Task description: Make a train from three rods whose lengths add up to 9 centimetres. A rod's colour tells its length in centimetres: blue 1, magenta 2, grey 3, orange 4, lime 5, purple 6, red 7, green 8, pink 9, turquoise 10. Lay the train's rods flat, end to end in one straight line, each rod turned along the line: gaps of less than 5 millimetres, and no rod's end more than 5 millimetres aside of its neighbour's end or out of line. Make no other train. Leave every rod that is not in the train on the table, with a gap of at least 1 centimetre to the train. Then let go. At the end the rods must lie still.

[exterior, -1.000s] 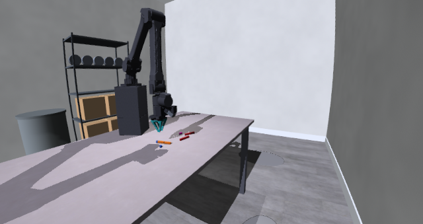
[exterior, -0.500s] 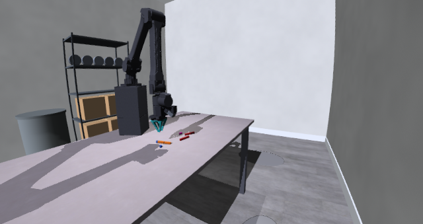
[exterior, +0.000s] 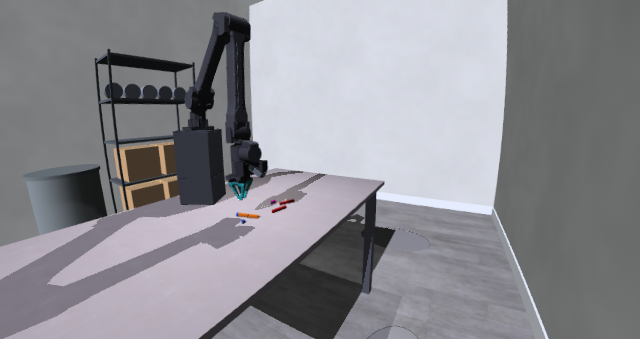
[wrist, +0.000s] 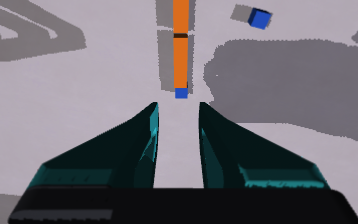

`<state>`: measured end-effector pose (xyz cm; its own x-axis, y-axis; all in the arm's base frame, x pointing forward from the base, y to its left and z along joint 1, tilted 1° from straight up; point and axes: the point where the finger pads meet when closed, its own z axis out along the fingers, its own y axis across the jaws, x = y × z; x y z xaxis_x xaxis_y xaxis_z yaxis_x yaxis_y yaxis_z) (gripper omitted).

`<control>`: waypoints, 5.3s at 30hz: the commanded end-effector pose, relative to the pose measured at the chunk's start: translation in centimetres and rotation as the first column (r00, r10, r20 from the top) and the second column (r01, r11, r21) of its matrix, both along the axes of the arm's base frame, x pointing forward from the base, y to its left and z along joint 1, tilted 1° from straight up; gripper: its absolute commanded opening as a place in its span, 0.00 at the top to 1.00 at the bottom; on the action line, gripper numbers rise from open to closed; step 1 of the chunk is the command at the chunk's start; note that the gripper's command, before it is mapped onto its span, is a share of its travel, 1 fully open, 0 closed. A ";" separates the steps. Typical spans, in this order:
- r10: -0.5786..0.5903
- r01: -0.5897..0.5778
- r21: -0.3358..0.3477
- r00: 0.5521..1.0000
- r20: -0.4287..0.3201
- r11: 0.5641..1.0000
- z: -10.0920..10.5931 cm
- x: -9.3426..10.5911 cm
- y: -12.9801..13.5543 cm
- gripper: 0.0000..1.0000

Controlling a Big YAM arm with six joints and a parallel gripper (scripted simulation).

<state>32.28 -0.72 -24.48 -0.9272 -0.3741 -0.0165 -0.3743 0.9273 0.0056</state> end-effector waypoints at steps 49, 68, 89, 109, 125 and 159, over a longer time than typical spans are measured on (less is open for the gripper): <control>0.007 -0.007 0.002 1.000 0.027 1.000 -4.9 1.1 -0.2 0.77; 0.007 -0.007 0.002 1.000 0.024 1.000 -5.1 1.0 -0.2 0.77; 0.007 -0.007 0.002 1.000 0.024 1.000 -5.1 1.0 -0.2 0.77; 0.001 -0.001 0.003 1.000 0.012 1.000 -5.1 0.1 -0.5 0.77; 0.001 -0.001 0.003 1.000 0.012 1.000 -5.1 0.1 -0.5 0.77; 0.001 -0.001 0.003 1.000 0.002 1.000 -5.3 -0.6 -0.6 0.77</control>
<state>32.20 -0.89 -29.51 -0.9257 -0.3778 -0.0201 -0.3779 0.9258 0.0039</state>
